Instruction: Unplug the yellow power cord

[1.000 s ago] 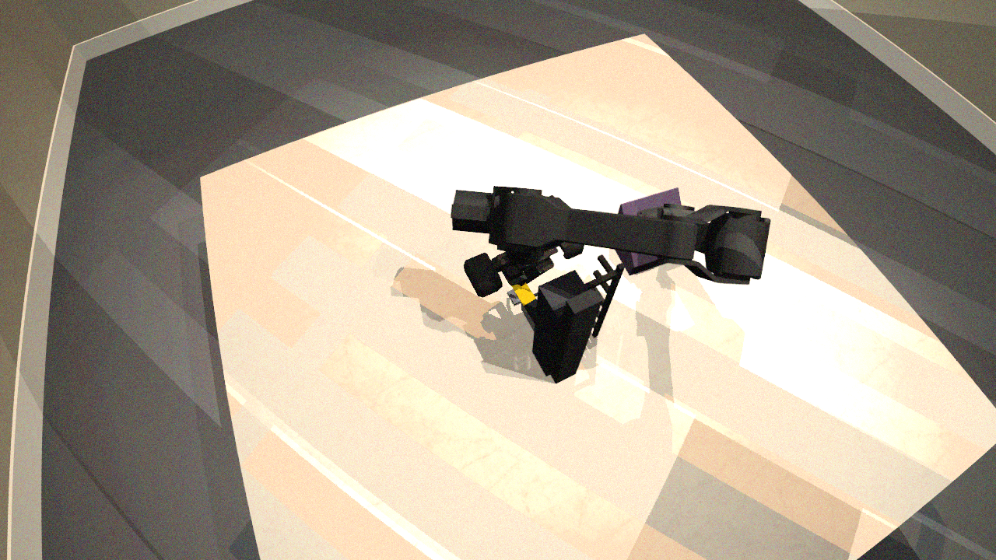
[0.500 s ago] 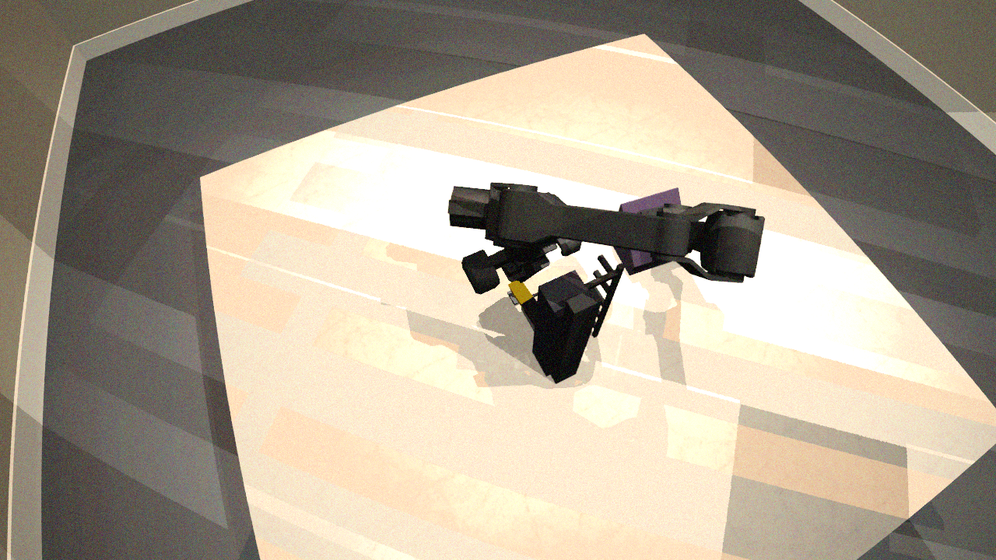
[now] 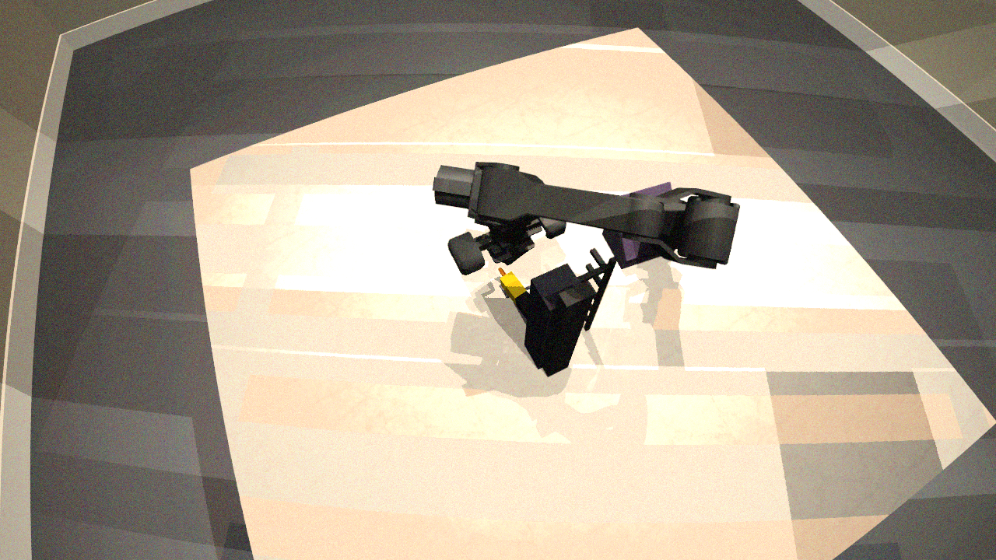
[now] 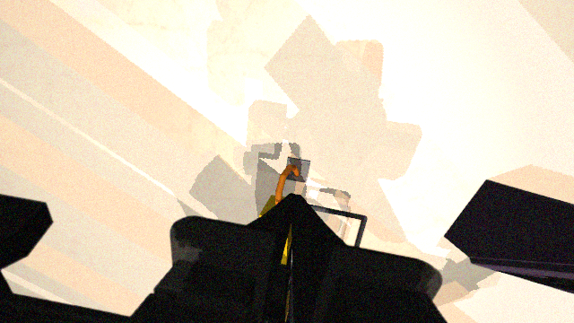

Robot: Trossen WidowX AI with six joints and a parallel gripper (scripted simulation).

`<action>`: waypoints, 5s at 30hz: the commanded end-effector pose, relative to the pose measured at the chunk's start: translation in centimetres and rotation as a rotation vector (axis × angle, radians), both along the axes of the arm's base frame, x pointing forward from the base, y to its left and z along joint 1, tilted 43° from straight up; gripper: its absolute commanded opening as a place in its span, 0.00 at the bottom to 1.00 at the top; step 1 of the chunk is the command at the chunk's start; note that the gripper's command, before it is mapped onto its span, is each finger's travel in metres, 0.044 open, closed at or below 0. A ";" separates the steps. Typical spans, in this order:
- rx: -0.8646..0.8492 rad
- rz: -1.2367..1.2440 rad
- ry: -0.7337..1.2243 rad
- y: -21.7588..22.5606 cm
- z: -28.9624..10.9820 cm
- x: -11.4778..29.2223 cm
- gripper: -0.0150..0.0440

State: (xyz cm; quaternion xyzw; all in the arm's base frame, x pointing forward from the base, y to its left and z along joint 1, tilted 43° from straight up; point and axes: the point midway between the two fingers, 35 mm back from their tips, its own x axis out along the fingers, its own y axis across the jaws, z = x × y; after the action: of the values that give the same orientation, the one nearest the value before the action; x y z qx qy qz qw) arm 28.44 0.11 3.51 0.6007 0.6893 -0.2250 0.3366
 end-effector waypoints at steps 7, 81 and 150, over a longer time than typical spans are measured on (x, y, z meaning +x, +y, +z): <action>-0.006 0.001 -0.004 -1.6 -1.1 0.3 0.25; -0.002 0.000 -0.004 -3.7 -3.3 0.9 0.25; 0.002 -0.004 -0.002 -3.7 -3.3 0.8 0.48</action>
State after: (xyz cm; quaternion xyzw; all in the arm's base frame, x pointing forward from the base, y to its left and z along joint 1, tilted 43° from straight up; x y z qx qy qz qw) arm 29.29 -3.55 0.24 0.6030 0.6879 -0.2241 0.3362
